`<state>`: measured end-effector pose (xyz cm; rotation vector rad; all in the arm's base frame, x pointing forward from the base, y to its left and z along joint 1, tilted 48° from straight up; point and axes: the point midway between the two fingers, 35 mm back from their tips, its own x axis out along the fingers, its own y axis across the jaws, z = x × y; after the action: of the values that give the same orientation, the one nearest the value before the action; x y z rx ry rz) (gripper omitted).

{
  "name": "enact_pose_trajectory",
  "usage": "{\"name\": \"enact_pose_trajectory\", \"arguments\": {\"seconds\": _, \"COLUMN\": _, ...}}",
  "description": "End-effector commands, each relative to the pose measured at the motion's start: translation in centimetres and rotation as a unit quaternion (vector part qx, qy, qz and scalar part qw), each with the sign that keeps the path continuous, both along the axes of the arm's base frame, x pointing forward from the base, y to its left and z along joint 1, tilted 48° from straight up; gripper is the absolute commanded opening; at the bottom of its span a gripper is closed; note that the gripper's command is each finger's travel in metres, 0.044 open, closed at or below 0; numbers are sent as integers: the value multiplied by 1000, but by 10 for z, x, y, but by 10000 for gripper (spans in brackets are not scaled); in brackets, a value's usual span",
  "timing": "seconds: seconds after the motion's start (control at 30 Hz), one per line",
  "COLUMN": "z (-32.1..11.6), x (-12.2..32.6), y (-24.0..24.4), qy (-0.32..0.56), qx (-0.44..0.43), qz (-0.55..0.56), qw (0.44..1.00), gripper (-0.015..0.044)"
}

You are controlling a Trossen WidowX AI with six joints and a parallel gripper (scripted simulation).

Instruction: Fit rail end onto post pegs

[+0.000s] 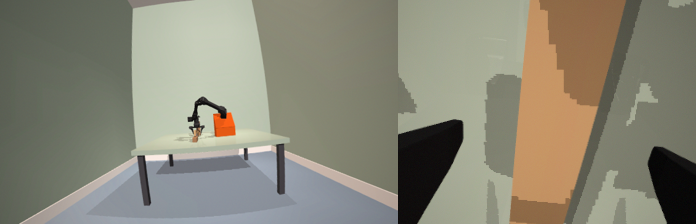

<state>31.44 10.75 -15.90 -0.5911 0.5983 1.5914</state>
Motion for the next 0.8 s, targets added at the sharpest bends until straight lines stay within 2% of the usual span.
{"name": "enact_pose_trajectory", "arguments": {"seconds": 0.0, "z": -4, "x": -6, "y": 4, "qy": 8, "qx": 2, "qz": -2, "qw": 1000, "gripper": 440}}
{"name": "enact_pose_trajectory", "arguments": {"seconds": 0.17, "z": -7, "x": -7, "y": 8, "qy": 8, "qx": 2, "qz": -2, "qw": 1000, "gripper": 440}}
{"name": "enact_pose_trajectory", "arguments": {"seconds": 0.6, "z": -7, "x": -7, "y": 8, "qy": 8, "qx": 2, "qz": -2, "qw": 1000, "gripper": 99}}
{"name": "enact_pose_trajectory", "arguments": {"seconds": 0.77, "z": -7, "x": -7, "y": 8, "qy": 8, "qx": 2, "qz": -2, "qw": 1000, "gripper": 65}}
